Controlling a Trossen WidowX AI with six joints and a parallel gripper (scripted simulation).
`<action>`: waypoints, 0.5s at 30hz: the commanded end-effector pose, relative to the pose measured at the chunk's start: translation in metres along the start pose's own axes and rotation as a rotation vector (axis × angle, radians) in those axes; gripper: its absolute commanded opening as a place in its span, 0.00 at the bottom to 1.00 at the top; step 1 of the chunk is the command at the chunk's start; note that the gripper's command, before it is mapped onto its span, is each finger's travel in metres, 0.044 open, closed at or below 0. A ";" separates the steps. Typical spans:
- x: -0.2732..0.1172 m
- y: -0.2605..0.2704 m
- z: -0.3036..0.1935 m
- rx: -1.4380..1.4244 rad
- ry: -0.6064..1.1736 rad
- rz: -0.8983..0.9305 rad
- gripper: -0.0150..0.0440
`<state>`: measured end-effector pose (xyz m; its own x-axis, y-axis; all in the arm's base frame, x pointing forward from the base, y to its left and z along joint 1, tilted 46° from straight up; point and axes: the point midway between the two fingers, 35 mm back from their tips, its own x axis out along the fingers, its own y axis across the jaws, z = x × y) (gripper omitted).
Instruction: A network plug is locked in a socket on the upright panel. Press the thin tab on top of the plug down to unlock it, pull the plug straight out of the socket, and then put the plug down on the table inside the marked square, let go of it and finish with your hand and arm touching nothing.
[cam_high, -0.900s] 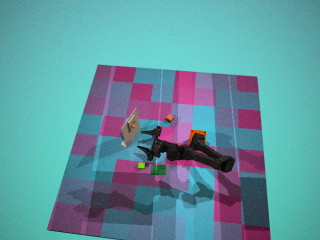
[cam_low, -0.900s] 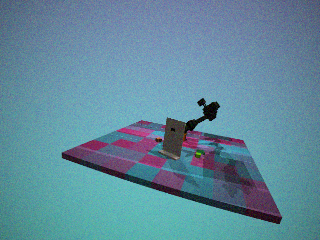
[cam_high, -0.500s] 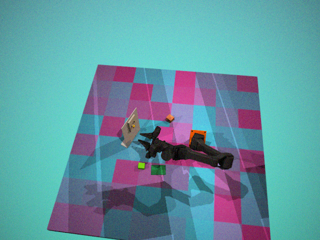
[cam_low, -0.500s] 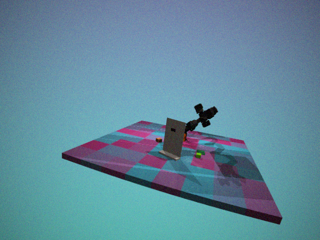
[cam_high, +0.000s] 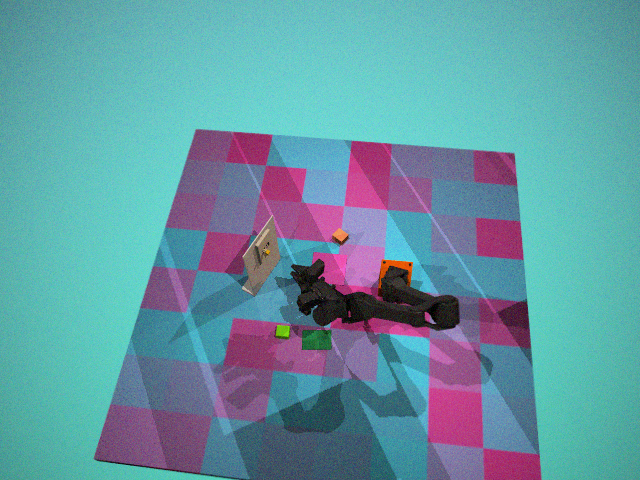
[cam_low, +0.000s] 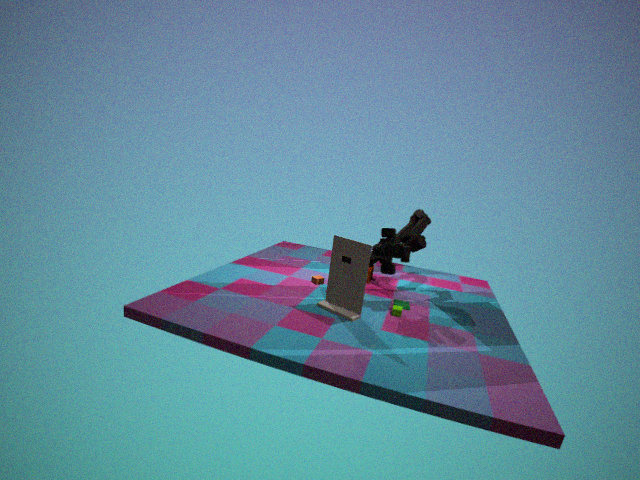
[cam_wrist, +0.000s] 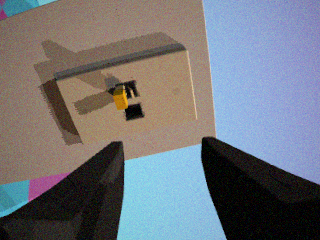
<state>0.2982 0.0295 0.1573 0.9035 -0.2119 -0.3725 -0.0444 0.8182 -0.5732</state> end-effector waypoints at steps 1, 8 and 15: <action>-0.002 0.018 -0.025 -0.160 0.075 -0.003 0.52; -0.002 0.021 -0.029 -0.187 0.086 -0.004 0.52; 0.010 0.021 -0.025 -0.187 0.087 -0.004 0.52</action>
<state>0.2886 0.0309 0.1248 0.8642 -0.2700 -0.4246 -0.1197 0.7093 -0.6947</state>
